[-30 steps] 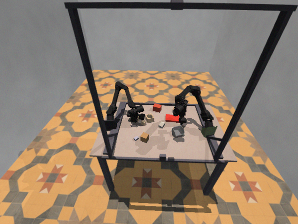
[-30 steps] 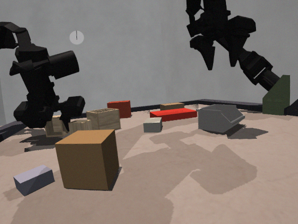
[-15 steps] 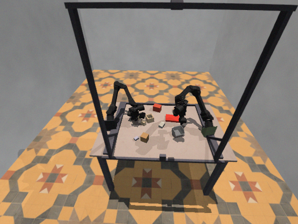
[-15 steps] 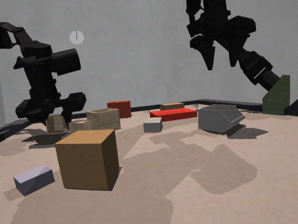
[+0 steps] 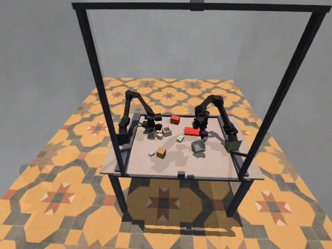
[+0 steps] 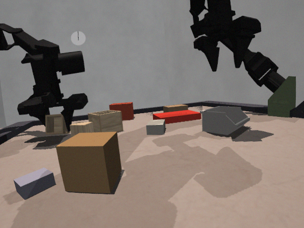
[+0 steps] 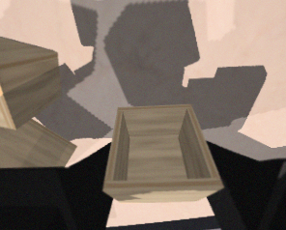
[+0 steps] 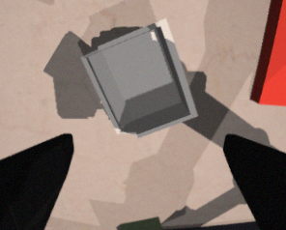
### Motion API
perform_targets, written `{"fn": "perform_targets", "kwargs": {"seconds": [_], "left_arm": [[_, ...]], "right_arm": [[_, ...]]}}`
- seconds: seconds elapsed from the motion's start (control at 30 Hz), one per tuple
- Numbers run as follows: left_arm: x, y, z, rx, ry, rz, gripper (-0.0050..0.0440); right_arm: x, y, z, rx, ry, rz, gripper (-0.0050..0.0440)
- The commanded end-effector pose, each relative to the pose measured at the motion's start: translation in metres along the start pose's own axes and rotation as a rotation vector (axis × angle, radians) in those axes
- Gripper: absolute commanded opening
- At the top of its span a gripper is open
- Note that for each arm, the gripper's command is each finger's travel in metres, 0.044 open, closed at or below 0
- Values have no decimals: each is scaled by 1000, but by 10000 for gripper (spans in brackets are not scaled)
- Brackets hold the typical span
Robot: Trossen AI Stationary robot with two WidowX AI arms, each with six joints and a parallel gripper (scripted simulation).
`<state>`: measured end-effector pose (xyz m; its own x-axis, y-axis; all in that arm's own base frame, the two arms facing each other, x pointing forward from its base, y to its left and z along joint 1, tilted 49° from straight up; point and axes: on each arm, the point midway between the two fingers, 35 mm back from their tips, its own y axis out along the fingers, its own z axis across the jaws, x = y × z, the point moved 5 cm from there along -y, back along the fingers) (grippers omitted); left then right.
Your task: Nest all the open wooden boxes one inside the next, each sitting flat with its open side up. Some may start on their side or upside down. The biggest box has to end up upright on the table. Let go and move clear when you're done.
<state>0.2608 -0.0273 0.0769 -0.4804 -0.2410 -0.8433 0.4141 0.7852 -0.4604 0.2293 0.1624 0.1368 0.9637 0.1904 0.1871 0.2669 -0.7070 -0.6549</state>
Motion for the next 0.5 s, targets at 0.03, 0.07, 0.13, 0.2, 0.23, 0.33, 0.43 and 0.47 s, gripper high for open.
{"fn": "perform_targets", "kwargs": {"seconds": [0.03, 0.07, 0.13, 0.2, 0.23, 0.33, 0.43, 0.47], "left_arm": [[-19, -3, 2, 3, -29, -125, -50], [-20, -3, 3, 3, -29, -132, -50], [-24, -2, 3, 1, -25, -191, -50], [-24, -2, 3, 1, -25, -191, -50], [-27, -1, 3, -1, -21, -228, -50], [-30, 0, 3, 1, -18, -264, -50], [-38, 3, 3, -1, -14, -359, -50], [-39, 3, 3, -2, -13, -381, -50]], "right_arm": [[2, -3, 0, 5, 10, -9, 400], [2, -3, 0, 5, 10, -9, 400], [2, -3, 0, 5, 10, -9, 400], [2, -3, 0, 5, 10, -9, 400], [2, -3, 0, 5, 10, -9, 400], [2, -3, 0, 5, 10, -9, 400], [2, -3, 0, 5, 10, -9, 400], [2, -3, 0, 5, 10, -9, 400]]}}
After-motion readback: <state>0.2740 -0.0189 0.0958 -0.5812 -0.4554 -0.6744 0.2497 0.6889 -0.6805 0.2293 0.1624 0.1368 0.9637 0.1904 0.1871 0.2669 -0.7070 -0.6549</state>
